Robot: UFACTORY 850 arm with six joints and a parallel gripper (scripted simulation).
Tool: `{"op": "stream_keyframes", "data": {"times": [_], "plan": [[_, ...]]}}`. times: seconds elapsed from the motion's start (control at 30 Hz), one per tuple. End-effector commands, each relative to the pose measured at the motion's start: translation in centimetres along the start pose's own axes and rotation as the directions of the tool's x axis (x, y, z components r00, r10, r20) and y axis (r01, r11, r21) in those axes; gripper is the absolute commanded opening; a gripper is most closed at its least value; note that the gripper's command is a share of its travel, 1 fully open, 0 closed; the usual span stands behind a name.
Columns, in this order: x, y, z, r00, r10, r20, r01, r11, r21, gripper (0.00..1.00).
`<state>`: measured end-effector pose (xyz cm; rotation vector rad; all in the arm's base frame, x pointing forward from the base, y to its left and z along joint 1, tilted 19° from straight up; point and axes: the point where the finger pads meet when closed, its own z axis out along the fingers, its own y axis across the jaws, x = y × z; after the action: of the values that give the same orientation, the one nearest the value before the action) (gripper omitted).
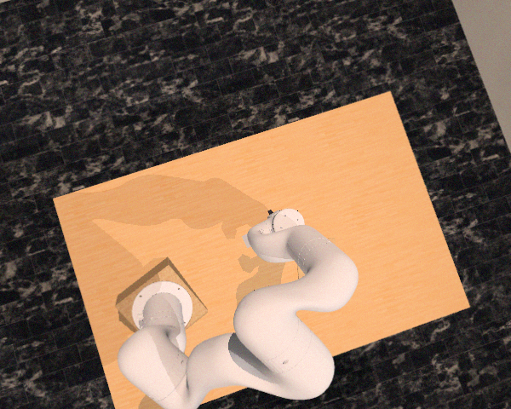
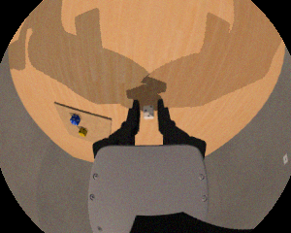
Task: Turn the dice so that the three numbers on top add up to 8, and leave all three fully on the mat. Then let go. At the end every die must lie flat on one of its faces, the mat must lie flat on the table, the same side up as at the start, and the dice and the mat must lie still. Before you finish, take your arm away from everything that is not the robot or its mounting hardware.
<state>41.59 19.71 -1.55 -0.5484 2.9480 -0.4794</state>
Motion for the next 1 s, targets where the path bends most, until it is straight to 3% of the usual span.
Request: {"op": "stream_keyframes", "data": {"times": [0.0,0.03,0.07,0.97], "plan": [[-0.07,0.02,-0.05,1.000,0.000,0.001,0.000,1.000,0.000,0.31],[-0.07,0.02,-0.05,1.000,0.000,0.001,0.000,1.000,0.000,0.31],[-0.07,0.02,-0.05,1.000,0.000,0.001,0.000,1.000,0.000,0.11],[-0.07,0.02,-0.05,1.000,0.000,0.001,0.000,1.000,0.000,0.11]]}}
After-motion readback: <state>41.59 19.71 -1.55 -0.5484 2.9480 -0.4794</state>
